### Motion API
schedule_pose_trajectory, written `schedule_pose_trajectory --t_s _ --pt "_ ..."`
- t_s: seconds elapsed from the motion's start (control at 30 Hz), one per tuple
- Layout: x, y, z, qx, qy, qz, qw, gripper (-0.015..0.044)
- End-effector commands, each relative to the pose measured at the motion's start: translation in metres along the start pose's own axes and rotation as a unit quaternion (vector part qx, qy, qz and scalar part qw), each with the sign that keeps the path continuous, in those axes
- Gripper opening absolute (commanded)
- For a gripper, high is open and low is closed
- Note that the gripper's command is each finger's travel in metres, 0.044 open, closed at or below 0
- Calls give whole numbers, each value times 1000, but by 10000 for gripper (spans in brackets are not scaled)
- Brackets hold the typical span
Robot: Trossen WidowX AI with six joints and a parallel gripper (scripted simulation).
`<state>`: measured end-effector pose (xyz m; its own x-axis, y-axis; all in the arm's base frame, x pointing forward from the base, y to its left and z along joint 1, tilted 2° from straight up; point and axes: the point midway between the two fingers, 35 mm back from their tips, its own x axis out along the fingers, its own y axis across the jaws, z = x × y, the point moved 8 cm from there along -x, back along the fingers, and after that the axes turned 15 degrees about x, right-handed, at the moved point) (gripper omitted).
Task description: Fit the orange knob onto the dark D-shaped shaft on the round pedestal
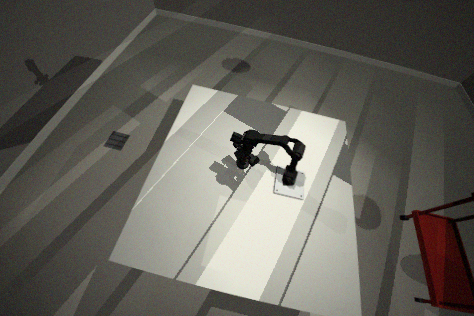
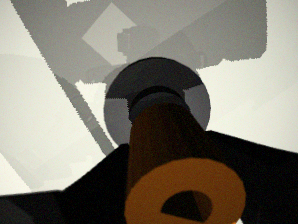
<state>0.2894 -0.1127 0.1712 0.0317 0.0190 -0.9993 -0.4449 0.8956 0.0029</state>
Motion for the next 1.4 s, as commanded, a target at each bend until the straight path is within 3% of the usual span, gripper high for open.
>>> schedule_pose_trajectory --t_s 0.0,0.87,1.1,1.37 --pt "1 0 0 -2 0 -1 1000 0" --pt "-3 0 0 -2 0 -1 1000 0" --pt "-3 0 0 -101 0 -1 995 0" --pt "1 0 0 -106 0 -1 994 0"
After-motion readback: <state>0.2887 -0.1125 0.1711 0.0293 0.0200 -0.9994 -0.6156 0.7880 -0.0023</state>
